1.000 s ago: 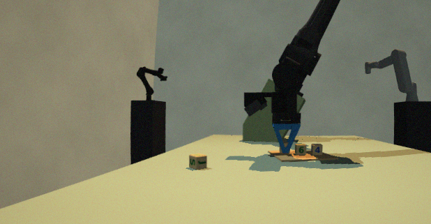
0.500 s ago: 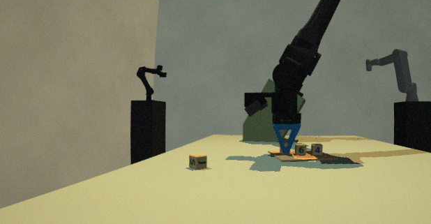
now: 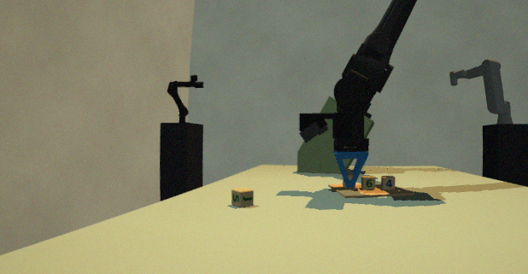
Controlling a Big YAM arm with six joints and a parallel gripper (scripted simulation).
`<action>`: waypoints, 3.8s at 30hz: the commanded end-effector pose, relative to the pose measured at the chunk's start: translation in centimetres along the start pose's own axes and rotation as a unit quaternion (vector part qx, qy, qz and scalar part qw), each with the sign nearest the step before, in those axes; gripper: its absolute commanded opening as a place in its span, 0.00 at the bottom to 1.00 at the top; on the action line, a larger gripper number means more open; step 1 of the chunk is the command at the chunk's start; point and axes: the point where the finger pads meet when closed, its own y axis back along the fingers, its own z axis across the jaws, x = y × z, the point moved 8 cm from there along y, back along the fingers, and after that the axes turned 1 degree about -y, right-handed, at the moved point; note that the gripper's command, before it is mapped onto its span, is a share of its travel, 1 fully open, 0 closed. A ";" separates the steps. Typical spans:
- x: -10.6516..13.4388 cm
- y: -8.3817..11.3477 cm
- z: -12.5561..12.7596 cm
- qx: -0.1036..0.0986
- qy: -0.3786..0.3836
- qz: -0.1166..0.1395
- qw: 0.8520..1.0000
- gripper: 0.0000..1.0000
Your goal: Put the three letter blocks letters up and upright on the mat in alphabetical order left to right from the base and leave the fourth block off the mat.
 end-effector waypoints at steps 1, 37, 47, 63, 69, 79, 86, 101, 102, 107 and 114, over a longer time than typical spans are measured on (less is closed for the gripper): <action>0.9 1.0 1.6 -0.015 0.008 -0.003 1.000 0.22; 0.8 0.5 1.7 -0.018 0.011 -0.003 1.000 0.22; 0.6 -0.1 1.3 -0.011 0.007 -0.003 1.000 0.22; 0.4 0.0 1.3 -0.012 0.006 -0.003 1.000 0.22; 0.4 0.0 1.3 -0.012 0.006 -0.003 1.000 0.29; 0.4 0.0 1.3 -0.012 0.006 -0.003 1.000 0.41; 0.4 0.0 1.3 -0.012 0.006 -0.003 1.000 0.41; 0.4 0.0 1.3 -0.012 0.006 -0.003 1.000 0.45; 0.4 0.0 1.3 -0.012 0.006 -0.003 1.000 0.45; 0.5 0.2 1.3 -0.013 0.006 -0.003 1.000 0.45; 0.0 1.4 1.3 -0.018 0.005 -0.004 1.000 0.45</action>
